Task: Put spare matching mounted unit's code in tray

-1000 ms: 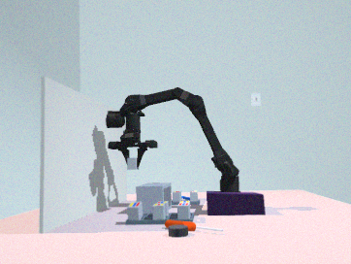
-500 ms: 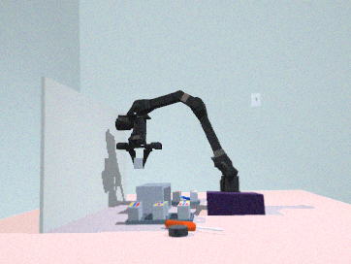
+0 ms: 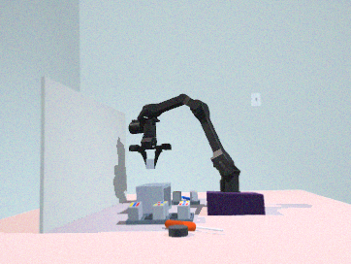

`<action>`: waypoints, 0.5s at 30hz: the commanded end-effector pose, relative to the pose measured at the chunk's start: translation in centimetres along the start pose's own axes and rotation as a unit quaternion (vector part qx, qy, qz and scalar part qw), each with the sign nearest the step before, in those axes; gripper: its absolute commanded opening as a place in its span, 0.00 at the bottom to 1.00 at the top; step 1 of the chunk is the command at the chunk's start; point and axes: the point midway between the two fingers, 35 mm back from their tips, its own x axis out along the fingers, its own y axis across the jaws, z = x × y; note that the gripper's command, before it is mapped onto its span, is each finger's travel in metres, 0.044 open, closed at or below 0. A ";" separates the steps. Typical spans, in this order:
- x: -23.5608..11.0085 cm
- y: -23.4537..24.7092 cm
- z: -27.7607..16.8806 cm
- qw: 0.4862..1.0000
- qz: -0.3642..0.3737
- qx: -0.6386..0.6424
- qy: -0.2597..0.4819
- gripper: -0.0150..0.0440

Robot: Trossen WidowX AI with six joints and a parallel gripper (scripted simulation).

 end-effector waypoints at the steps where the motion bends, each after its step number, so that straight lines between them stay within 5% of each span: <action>1: -0.2 0.6 -1.4 1.000 0.000 -0.004 0.004 0.25; 15: 0.7 0.4 -1.5 1.000 0.000 -0.004 0.004 0.25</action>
